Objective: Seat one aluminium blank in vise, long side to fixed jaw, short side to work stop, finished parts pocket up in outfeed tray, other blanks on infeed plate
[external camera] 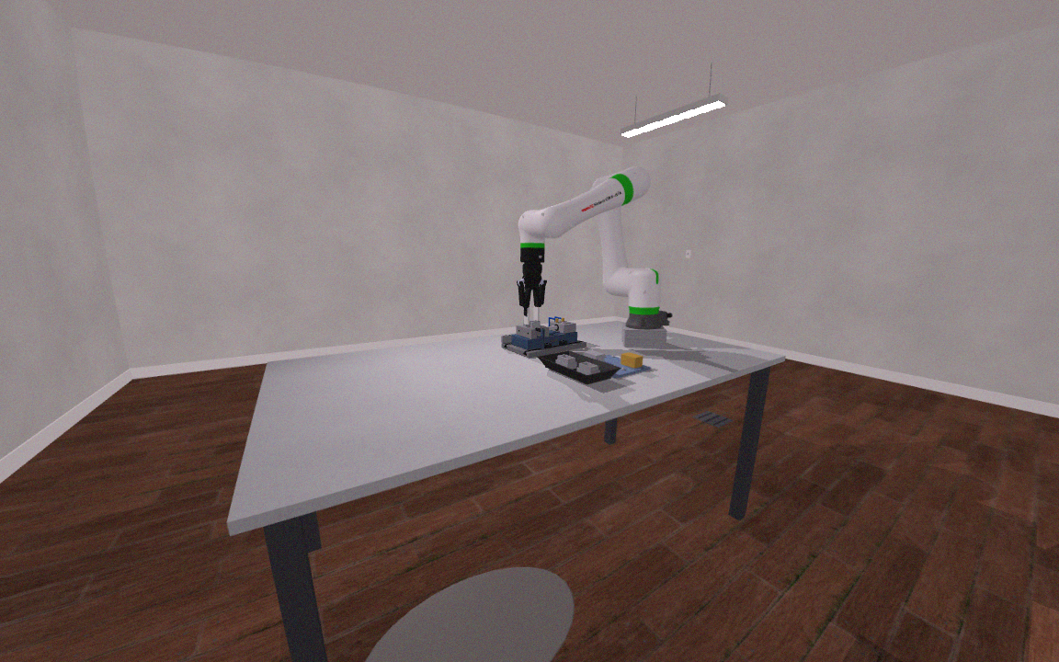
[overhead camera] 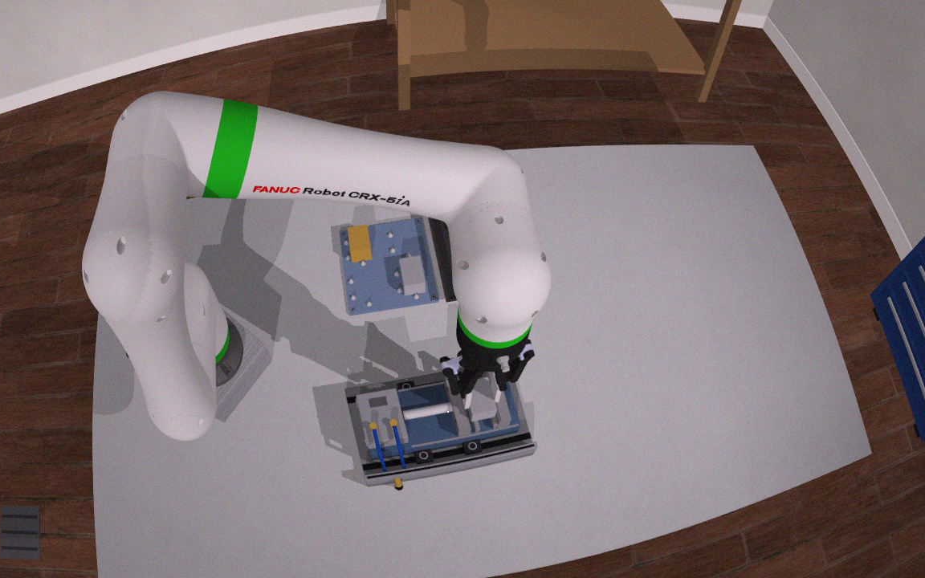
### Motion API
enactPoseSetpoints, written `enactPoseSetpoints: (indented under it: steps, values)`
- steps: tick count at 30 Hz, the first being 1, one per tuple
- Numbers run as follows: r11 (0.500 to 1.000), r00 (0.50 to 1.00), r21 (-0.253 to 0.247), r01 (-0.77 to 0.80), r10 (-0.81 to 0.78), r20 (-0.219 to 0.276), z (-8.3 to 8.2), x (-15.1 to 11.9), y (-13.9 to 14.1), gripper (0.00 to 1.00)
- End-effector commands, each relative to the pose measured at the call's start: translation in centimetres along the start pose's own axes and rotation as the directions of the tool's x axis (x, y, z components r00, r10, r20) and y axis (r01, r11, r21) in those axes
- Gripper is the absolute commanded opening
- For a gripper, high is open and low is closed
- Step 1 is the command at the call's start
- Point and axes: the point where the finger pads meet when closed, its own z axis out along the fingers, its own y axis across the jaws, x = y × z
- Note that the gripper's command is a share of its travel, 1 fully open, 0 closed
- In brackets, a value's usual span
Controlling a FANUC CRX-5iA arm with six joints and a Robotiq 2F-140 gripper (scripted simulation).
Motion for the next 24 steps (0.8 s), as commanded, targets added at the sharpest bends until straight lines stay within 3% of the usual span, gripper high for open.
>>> enactPoseSetpoints:
  steps: [1, 24]
  values:
    - [1.000, 1.000, 0.000, 0.000, 0.000, 0.000, -0.02, 0.04, 0.03, 0.00]
    - [1.000, 1.000, 0.000, 0.000, 0.000, 0.000, -0.02, 0.46, 0.19, 0.00]
